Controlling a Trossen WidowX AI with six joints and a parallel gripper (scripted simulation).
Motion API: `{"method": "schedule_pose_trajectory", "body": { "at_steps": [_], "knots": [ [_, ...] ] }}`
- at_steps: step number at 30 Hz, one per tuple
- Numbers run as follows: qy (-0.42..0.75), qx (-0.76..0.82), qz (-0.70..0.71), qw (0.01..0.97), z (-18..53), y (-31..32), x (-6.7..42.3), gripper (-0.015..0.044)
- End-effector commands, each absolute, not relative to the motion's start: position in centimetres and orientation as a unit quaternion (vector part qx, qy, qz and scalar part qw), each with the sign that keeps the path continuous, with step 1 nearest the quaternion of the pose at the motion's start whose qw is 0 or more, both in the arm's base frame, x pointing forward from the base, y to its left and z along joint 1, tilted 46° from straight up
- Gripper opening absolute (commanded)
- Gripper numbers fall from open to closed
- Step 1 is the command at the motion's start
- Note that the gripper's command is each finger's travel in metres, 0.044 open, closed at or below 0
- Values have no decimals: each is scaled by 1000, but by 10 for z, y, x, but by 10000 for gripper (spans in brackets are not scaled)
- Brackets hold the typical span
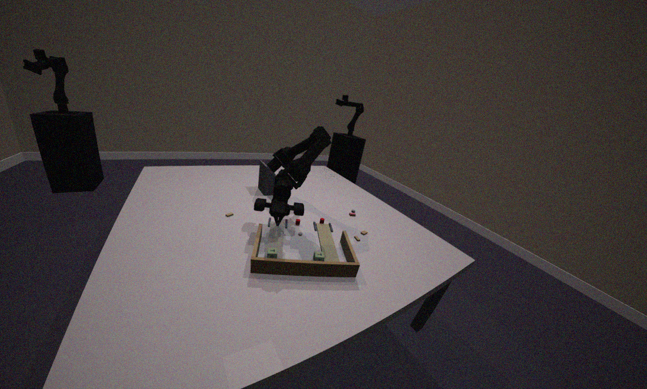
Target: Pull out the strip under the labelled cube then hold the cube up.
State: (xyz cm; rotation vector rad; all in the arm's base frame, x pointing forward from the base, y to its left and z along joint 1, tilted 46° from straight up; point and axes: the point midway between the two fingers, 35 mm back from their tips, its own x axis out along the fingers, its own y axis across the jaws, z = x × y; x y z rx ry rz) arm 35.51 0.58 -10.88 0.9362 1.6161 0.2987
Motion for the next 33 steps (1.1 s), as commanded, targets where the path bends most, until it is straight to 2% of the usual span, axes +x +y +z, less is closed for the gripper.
{"method": "schedule_pose_trajectory", "body": {
  "at_steps": [1,33],
  "knots": [
    [693,405,128,583,-109,7,354,0],
    [693,405,128,583,-111,9,355,0]
  ]
}}
